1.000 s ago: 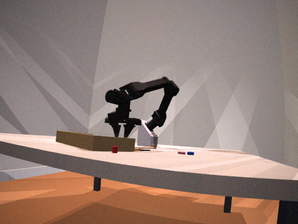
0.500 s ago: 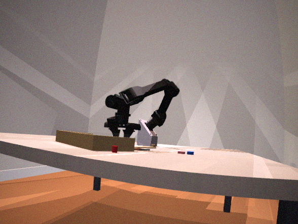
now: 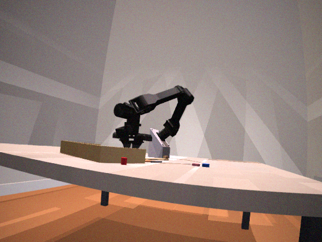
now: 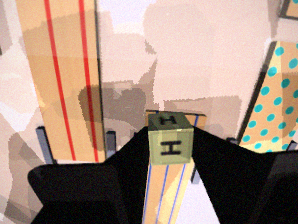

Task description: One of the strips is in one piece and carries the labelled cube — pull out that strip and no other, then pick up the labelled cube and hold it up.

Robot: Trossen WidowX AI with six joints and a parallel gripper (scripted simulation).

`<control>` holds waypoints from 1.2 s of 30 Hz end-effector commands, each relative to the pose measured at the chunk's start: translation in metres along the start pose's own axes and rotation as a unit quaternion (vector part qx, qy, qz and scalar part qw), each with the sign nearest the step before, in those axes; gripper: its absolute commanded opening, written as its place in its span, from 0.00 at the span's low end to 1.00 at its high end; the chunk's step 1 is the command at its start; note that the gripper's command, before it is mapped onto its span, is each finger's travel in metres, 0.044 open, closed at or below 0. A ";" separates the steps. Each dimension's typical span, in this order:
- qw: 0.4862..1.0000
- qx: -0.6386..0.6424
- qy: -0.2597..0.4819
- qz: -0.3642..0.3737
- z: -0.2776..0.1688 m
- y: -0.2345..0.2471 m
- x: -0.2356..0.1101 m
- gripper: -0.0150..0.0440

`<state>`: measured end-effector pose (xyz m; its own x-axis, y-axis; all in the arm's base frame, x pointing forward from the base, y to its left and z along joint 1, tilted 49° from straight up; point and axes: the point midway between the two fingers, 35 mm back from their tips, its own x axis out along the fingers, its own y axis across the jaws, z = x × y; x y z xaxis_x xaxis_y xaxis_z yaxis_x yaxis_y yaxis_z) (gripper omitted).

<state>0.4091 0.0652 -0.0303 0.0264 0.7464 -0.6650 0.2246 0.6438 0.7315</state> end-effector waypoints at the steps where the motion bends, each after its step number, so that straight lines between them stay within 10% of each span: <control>1: 1.000 0.000 0.000 0.000 0.000 0.000 0.000 0.35; 36: 1.000 0.007 0.002 0.001 -0.100 -0.031 -0.047 0.25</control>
<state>0.3058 0.0310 -0.0082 0.0198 0.7523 -0.6585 0.2437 0.6351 0.7330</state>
